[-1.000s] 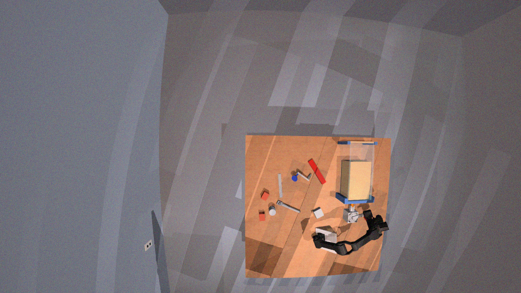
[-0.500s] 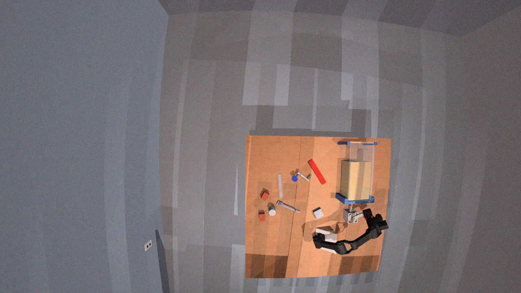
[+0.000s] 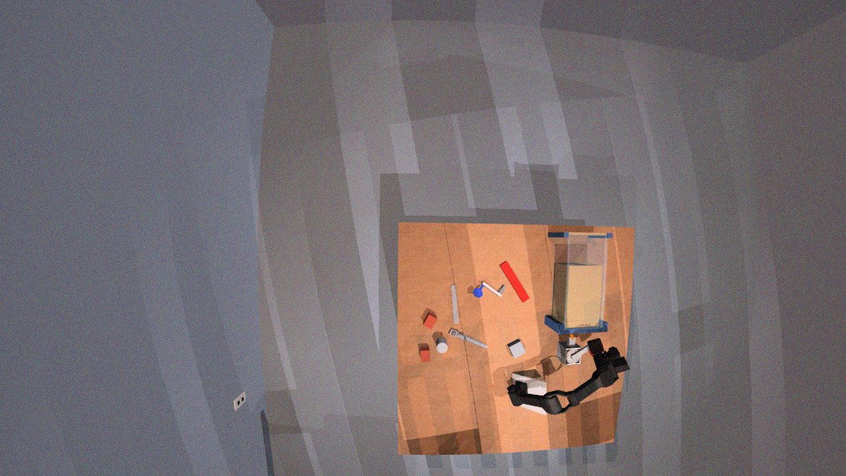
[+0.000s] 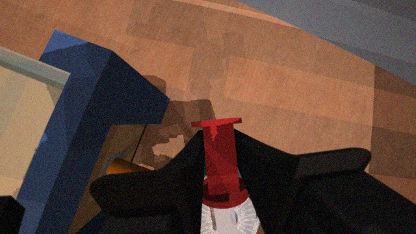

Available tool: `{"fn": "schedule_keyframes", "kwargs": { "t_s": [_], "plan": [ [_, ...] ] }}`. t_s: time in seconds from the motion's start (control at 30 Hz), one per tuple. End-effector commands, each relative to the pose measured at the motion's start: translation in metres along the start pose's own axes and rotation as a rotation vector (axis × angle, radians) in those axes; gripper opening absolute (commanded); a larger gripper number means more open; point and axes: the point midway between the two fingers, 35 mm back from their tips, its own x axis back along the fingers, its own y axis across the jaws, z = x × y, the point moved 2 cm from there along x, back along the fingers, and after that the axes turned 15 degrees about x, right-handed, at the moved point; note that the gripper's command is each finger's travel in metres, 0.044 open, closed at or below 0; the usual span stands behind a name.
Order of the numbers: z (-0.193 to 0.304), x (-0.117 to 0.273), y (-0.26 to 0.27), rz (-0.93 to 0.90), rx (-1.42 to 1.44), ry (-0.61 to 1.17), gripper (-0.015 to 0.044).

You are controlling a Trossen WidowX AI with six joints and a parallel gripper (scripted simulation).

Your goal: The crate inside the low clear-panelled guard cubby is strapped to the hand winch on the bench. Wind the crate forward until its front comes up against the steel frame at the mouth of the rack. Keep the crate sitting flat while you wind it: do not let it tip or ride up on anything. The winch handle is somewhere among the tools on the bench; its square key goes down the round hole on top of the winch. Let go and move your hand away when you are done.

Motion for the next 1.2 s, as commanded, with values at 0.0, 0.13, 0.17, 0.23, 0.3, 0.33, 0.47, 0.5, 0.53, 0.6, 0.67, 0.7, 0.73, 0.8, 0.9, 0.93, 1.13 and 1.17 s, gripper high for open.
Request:
{"fn": "schedule_keyframes", "kwargs": {
  "t_s": [0.0,0.13,0.17,0.23,0.3,0.33,0.47,0.5,0.53,0.6,0.67,0.7,0.73,0.8,0.9,0.93,1.13,1.17],
  "plan": [
    [0.001,0.000,0.026,-0.042,0.022,0.011,0.0000],
    [0.001,0.001,0.031,-0.043,0.022,0.011,0.0000],
    [0.001,0.001,0.032,-0.043,0.022,0.011,0.0000],
    [-0.002,0.001,0.017,-0.015,0.015,-0.001,0.0000],
    [-0.002,0.001,0.018,-0.015,0.016,-0.001,0.0052],
    [-0.002,0.001,0.018,-0.015,0.016,-0.001,0.0079],
    [-0.002,0.001,0.018,-0.015,0.016,-0.001,0.0184],
    [-0.002,0.001,0.018,-0.015,0.016,-0.001,0.0210],
    [-0.002,0.001,0.018,-0.015,0.016,-0.001,0.0236],
    [-0.002,0.001,0.018,-0.015,0.016,-0.001,0.0289],
    [-0.002,0.001,0.018,-0.015,0.016,-0.001,0.0341],
    [-0.002,0.001,0.018,-0.015,0.016,-0.001,0.0368],
    [-0.002,0.001,0.018,-0.015,0.016,-0.001,0.0394],
    [-0.002,0.001,0.018,-0.015,0.016,-0.001,0.0440],
    [-0.003,0.002,0.018,-0.015,0.016,-0.001,0.0440],
    [-0.004,0.005,0.017,-0.015,0.016,-0.001,0.0440],
    [-0.024,0.045,0.011,-0.011,0.016,-0.002,0.0440],
    [-0.026,0.053,0.009,-0.010,0.016,-0.002,0.0440]
  ]
}}
